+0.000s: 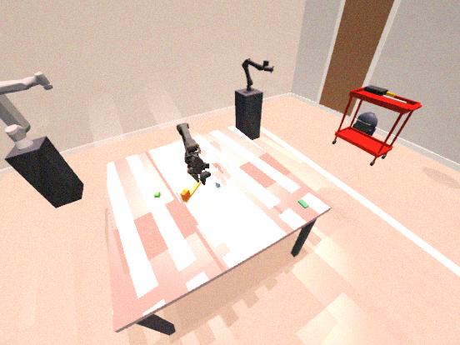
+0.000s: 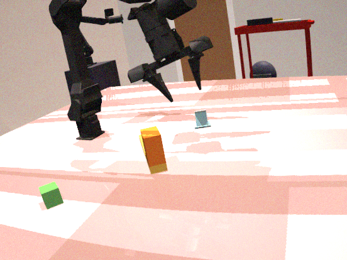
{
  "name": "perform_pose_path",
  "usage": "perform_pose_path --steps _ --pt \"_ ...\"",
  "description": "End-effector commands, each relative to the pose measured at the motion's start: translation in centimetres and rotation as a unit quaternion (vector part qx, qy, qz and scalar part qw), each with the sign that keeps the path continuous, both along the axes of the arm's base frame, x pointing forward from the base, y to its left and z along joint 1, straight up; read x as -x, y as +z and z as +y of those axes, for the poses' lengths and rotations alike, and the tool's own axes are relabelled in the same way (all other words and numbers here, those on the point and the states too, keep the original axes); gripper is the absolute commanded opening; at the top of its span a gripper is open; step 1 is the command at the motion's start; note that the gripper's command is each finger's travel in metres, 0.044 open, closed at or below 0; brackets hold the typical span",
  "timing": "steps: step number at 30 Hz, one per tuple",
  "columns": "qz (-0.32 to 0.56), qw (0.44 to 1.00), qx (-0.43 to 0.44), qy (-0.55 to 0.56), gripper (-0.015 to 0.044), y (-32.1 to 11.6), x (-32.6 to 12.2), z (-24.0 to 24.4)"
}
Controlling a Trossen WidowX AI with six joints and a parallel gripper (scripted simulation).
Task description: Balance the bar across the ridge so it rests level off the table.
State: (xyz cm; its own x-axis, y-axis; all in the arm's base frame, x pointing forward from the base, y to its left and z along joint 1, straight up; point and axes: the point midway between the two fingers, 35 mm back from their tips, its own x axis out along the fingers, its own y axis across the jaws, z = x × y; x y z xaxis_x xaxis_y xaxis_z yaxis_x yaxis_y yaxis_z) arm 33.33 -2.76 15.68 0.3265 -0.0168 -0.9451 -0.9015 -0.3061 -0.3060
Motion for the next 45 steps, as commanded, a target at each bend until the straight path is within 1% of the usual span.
perform_pose_path --steps 1,9,17,24,28,40,45 --pt "0.031 0.999 0.018 0.036 0.0315 0.3 1.1 -1.5" --pt "0.092 0.989 0.034 0.107 0.0315 1.0 3.6 -4.0" --pt "0.147 0.972 0.031 0.179 0.0315 2.0 6.3 -6.0" --pt "0.151 0.970 0.030 0.186 0.0315 2.0 6.5 -6.2" --pt "0.151 0.970 0.030 0.186 0.0315 0.5 6.2 -6.3" --pt "0.151 0.970 0.030 0.186 0.0315 -7.8 6.1 -6.3" --pt "0.151 0.970 0.030 0.186 0.0315 -8.3 6.2 -6.3"
